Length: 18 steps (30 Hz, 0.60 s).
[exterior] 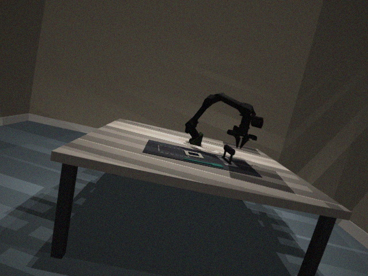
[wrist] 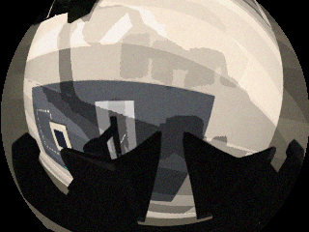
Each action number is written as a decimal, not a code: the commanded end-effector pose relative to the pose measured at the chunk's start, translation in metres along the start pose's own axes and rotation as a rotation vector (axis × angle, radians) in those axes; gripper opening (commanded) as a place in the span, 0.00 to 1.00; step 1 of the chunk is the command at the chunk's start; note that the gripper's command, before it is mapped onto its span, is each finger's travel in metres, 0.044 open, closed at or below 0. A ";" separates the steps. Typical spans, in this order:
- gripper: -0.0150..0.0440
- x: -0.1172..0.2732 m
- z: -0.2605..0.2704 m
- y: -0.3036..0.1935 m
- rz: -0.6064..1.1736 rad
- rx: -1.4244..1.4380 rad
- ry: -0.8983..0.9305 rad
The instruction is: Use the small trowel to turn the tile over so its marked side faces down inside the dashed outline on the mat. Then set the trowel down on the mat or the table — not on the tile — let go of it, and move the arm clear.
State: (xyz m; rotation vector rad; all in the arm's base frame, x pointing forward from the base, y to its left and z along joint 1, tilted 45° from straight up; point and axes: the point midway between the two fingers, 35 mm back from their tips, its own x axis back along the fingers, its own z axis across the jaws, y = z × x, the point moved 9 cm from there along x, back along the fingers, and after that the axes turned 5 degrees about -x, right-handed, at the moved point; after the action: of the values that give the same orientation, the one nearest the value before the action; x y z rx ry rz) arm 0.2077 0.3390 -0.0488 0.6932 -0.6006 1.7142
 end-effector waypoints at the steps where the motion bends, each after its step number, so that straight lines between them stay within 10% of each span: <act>1: 0.42 0.000 0.000 0.000 0.000 0.000 0.000; 18: 0.25 0.000 0.000 0.000 0.000 0.000 0.000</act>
State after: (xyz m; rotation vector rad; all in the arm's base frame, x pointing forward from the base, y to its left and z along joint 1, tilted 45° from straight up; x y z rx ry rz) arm 0.2077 0.3390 -0.0488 0.6931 -0.6006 1.7142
